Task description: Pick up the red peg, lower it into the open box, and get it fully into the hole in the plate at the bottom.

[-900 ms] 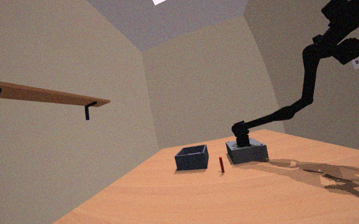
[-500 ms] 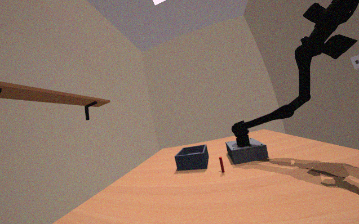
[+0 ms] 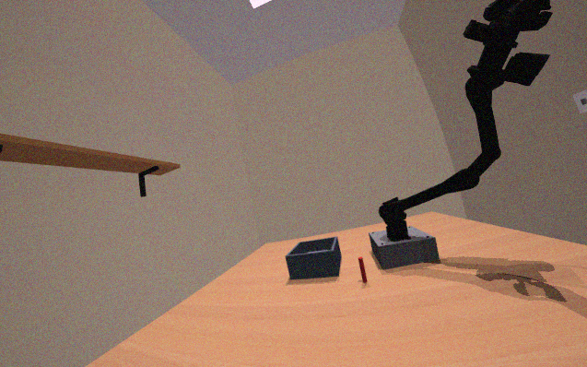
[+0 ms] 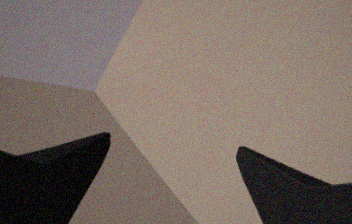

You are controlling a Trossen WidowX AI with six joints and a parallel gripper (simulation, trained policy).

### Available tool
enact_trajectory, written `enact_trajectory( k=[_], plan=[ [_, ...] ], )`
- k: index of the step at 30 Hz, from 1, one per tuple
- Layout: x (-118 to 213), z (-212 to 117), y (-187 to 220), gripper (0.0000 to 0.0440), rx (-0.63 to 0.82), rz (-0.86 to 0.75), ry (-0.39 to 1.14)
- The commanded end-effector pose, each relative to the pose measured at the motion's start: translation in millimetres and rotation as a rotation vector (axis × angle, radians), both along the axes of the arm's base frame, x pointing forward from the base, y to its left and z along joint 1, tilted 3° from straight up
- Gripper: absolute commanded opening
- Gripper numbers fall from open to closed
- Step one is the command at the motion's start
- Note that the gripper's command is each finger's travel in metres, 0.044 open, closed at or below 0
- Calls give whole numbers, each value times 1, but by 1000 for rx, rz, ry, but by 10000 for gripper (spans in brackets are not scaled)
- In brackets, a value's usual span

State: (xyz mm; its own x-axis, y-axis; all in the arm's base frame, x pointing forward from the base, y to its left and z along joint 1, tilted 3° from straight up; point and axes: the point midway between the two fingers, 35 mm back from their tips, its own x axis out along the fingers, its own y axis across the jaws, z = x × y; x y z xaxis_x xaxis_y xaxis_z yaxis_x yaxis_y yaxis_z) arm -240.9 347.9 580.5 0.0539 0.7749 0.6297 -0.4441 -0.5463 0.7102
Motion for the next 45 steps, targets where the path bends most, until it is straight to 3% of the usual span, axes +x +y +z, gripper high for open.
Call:
enact_trajectory(
  k=[1,25,45],
  plan=[
    [6,11,-13,440,51,55,68],
    [82,82,-132,440,509,532,575],
    [179,99,-242,440,974,954,870]
  ],
)
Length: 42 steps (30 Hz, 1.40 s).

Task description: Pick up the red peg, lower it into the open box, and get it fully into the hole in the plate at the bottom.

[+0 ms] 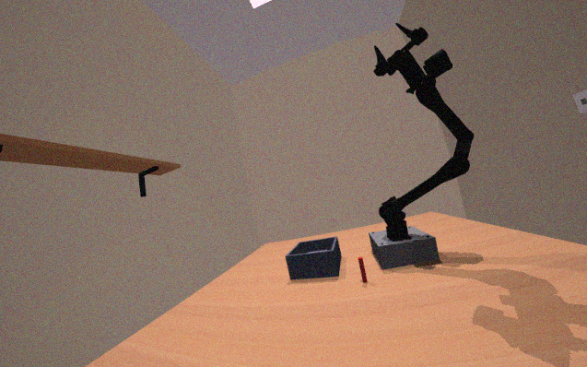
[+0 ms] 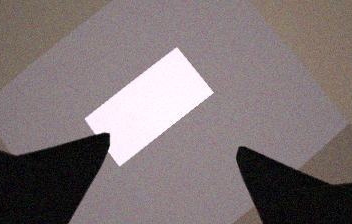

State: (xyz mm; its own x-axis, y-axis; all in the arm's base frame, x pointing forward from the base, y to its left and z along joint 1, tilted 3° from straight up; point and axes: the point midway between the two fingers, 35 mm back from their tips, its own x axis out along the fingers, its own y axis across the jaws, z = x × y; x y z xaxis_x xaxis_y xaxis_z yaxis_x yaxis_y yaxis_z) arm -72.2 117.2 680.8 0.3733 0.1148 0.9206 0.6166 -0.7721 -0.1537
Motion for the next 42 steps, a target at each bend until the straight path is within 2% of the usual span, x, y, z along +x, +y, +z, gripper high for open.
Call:
enact_trajectory(
  k=[1,11,21,31,42],
  plan=[
    [16,-1,-17,440,79,46,44],
    [70,-14,-73,440,363,192,179],
    [125,-43,-126,440,664,315,296],
    [178,-86,-173,440,980,414,400],
    [231,-150,-211,440,1343,479,496]
  ],
)
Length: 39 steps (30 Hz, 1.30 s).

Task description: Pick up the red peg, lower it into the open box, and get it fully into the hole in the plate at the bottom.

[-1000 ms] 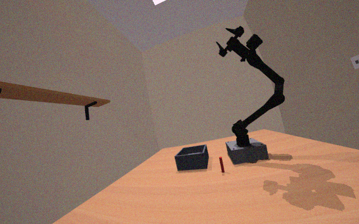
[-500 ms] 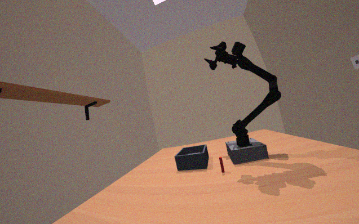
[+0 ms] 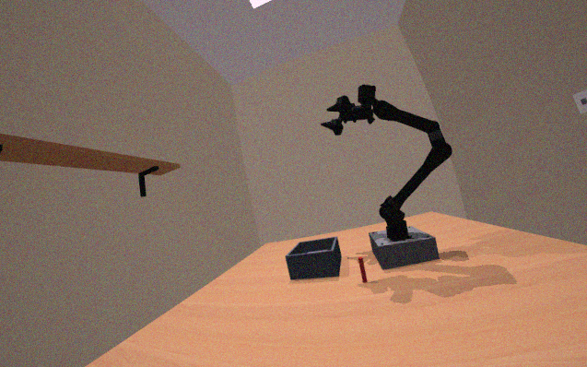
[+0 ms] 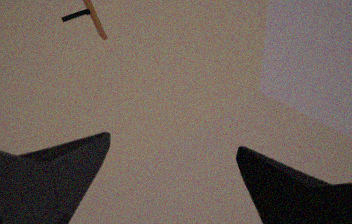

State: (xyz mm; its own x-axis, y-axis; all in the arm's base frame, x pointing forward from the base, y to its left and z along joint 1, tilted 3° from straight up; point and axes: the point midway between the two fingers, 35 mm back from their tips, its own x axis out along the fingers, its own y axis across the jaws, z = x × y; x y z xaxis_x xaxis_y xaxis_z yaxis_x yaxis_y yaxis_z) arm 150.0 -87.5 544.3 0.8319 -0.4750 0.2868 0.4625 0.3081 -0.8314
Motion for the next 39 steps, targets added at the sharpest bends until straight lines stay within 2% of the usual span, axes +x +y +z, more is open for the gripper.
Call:
enact_trajectory(
  k=[1,20,39],
  plan=[
    [13,-20,-9,440,94,6,42],
    [73,-156,-32,440,684,-3,326],
    [89,-288,4,440,1230,-184,626]
  ],
)
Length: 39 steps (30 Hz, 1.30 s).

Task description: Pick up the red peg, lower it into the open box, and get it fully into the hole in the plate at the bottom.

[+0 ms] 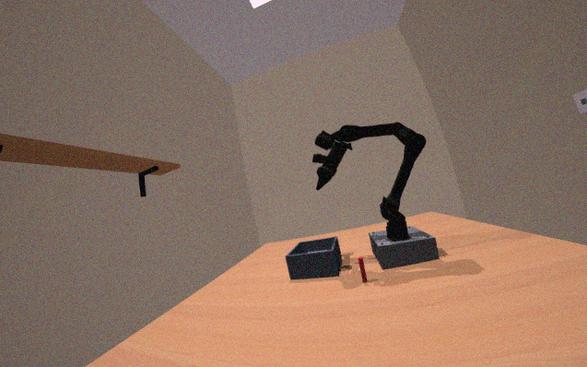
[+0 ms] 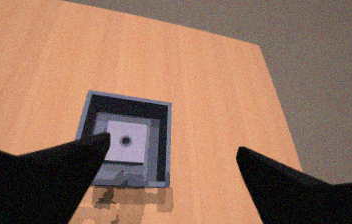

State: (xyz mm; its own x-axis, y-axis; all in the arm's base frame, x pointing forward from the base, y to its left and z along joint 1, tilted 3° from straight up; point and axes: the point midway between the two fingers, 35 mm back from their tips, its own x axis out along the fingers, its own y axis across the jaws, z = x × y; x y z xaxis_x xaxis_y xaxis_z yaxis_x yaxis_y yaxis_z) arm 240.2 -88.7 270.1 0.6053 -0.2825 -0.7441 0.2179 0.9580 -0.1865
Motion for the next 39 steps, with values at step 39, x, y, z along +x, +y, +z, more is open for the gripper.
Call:
enact_trajectory(
  k=[39],
  plan=[
    [-63,-165,162,440,248,-641,640]
  ],
)
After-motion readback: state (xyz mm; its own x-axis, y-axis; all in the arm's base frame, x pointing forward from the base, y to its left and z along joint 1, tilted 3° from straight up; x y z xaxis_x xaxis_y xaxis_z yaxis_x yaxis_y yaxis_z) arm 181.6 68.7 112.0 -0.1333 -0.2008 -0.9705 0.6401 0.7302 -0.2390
